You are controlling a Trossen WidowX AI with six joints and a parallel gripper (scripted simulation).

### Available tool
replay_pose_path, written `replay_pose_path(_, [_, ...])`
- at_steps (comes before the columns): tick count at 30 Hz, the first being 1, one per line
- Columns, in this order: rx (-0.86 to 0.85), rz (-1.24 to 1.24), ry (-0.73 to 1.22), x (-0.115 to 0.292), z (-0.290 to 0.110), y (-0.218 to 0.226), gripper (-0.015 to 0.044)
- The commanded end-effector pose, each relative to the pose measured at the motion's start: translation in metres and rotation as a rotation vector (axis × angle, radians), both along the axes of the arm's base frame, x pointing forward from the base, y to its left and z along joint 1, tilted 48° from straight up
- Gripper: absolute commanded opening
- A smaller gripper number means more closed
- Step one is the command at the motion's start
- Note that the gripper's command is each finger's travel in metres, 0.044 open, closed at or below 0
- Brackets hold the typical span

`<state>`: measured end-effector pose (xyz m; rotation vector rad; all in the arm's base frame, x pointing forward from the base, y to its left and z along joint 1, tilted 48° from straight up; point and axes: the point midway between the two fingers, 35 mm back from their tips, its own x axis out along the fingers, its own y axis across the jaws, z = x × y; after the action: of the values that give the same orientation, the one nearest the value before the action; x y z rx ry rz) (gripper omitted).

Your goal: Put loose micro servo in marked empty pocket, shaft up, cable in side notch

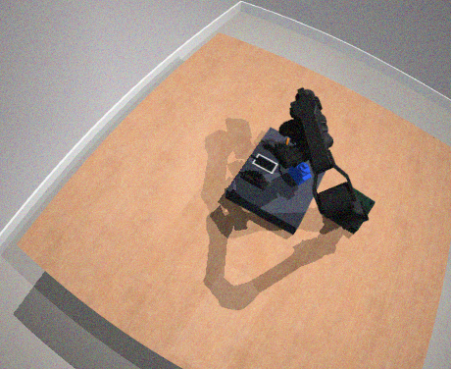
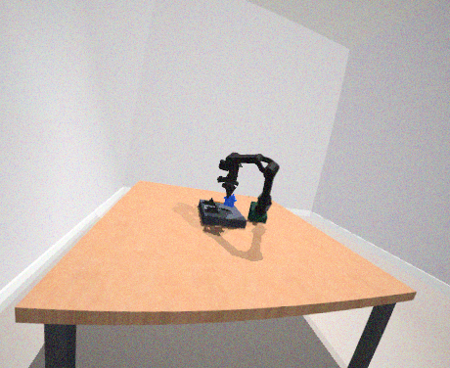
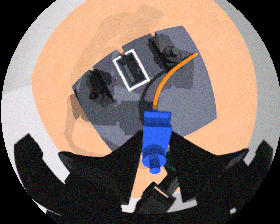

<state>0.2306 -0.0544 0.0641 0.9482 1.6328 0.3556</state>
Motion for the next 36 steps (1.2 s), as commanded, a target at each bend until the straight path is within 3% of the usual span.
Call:
replay_pose_path(1, [-0.002, 0.118, -0.129, 0.001, 0.000, -0.001, 0.0000])
replay_pose_path(11, [0.003, 0.337, -0.367, 0.001, 0.000, -0.001, 0.0000])
replay_pose_path(22, [0.003, 0.341, -0.372, 0.005, 0.000, -0.001, 0.0000])
replay_pose_path(36, [0.002, 0.341, -0.375, 0.059, 0.005, 0.004, 0.0000])
